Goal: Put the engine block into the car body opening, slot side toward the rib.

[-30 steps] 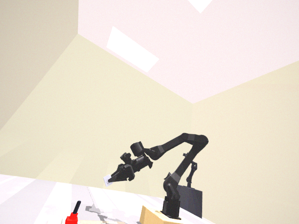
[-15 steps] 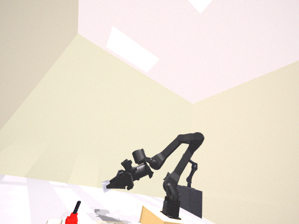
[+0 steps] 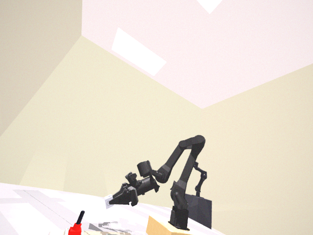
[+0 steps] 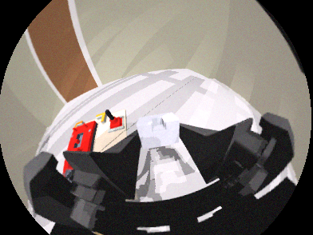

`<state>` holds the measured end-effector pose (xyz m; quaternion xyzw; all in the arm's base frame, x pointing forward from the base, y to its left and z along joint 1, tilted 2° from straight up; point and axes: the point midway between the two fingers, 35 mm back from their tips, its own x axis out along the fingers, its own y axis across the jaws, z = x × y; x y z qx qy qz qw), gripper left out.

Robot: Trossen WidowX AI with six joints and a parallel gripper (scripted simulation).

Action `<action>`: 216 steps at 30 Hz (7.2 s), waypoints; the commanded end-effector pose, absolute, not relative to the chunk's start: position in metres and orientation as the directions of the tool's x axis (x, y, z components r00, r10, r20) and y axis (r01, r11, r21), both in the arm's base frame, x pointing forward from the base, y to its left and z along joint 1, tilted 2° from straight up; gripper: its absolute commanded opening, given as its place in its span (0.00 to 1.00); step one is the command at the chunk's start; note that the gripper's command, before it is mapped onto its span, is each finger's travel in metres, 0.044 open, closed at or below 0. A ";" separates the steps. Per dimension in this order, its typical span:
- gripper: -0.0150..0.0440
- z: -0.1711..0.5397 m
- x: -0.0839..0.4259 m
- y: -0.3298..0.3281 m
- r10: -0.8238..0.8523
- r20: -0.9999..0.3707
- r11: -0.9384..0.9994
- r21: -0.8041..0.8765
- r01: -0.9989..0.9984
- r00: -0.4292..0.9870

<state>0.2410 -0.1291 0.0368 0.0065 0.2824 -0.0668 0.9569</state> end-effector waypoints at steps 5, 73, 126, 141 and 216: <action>0.25 0.023 0.239 -0.127 -0.117 -0.545 0.992 -0.018 0.129 0.830; 0.25 -0.023 0.241 -0.129 -0.117 -0.546 0.992 -0.017 0.129 0.830; 1.00 0.013 0.216 -0.129 -0.123 -0.545 0.991 -0.021 0.133 0.830; 1.00 0.005 0.228 -0.139 -0.098 -0.648 0.989 0.024 0.149 0.755; 0.91 -0.010 0.262 -0.133 -0.016 -1.000 0.992 -0.017 0.124 -0.006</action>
